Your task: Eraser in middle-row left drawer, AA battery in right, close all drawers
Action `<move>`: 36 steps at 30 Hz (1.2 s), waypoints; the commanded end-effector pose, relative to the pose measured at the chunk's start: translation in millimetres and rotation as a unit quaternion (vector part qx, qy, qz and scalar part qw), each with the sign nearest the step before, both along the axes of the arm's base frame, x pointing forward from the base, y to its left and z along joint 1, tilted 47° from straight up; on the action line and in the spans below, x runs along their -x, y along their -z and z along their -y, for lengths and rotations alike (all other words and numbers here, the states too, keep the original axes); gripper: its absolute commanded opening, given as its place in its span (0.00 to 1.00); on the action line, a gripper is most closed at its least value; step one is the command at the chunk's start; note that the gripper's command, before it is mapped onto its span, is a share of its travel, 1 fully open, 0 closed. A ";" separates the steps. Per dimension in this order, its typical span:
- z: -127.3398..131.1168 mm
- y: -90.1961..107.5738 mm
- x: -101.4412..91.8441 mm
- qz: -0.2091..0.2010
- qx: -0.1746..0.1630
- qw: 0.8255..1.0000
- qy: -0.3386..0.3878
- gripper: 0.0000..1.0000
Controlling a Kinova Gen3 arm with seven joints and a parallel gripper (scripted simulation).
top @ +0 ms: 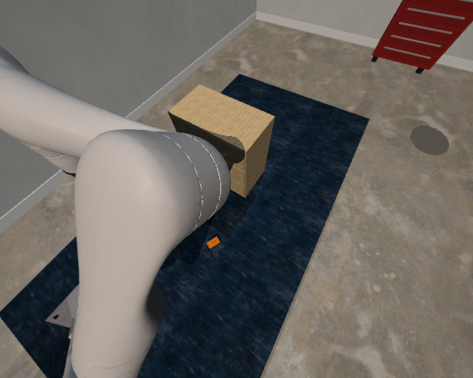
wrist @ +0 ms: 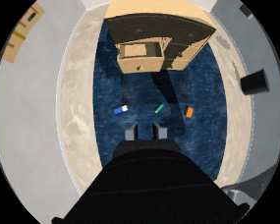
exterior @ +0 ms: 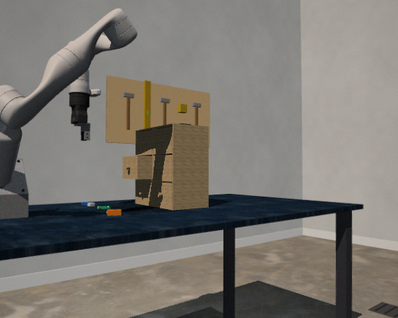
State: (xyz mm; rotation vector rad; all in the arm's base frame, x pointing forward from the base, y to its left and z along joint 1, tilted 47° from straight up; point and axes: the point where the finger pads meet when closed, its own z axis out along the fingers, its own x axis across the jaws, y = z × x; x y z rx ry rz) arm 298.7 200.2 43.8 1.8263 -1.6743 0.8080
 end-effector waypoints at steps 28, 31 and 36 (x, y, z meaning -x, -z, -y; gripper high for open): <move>16.4 33.9 -26.6 -0.123 0.039 0.985 -0.113 0.67; 21.7 46.3 -33.9 -0.165 0.049 0.974 -0.150 0.67; 31.2 70.9 -45.4 -0.244 0.064 0.943 -0.218 0.67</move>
